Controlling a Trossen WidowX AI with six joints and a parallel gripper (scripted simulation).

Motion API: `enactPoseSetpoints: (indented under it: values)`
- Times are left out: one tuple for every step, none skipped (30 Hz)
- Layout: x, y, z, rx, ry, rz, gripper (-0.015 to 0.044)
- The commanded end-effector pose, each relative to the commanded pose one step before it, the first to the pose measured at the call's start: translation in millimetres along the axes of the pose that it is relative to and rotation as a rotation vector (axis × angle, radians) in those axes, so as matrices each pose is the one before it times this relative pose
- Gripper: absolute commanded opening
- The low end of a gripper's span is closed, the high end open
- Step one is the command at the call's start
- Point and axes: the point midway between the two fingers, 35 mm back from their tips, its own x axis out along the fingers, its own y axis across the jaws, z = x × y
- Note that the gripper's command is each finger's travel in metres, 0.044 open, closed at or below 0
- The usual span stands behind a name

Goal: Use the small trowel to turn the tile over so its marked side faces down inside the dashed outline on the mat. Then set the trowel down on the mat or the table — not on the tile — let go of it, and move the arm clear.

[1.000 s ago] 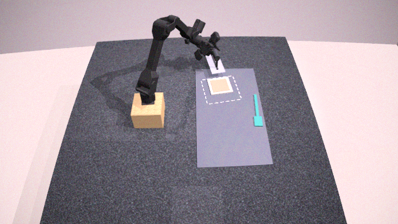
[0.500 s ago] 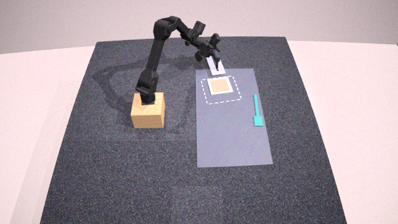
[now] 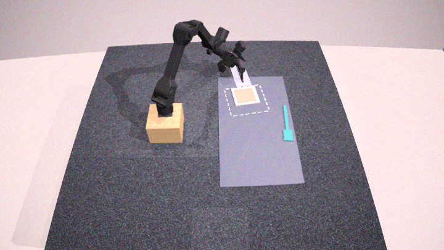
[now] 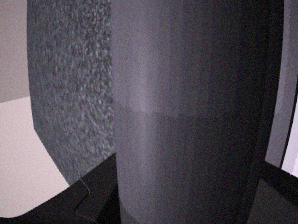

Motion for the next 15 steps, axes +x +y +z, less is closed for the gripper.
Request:
enactPoseSetpoints:
  values:
    - [1.60,-0.74,1.54,0.0051,-0.00323,0.00554,0.0000]
    - [0.05,0.00,1.25,-0.0001,-0.00008,-0.00002,0.0000]
    - [0.06,0.00,1.58,-0.0001,-0.00010,-0.00002,0.0000]
    - [0.05,0.00,1.59,-0.0001,-0.00010,-0.00001,0.0000]
    - [0.04,-0.01,1.59,-0.0001,-0.00010,-0.00001,0.0000]
    - [0.04,-0.01,1.59,-0.0001,-0.00010,0.00000,0.0000]
    - [0.03,-0.02,1.59,-0.0001,-0.00010,0.00000,0.0000]
    - [0.02,-0.02,1.59,-0.0001,-0.00010,0.00001,0.0000]
    - [0.02,-0.03,1.59,-0.0001,-0.00010,0.00001,0.0000]
    - [0.01,-0.03,1.59,-0.0001,-0.00010,0.00002,0.0000]
    - [0.00,-0.04,1.60,-0.0001,-0.00009,0.00002,0.0000]
    - [0.00,-0.04,1.59,-0.0001,-0.00009,0.00003,0.0000]
    - [-0.01,-0.04,1.26,-0.0001,-0.00007,0.00002,0.0000]
    - [-0.01,-0.02,0.76,-0.0001,-0.00004,0.00002,0.0000]
    - [0.00,-0.01,0.25,0.0000,-0.00001,0.00001,0.0000]
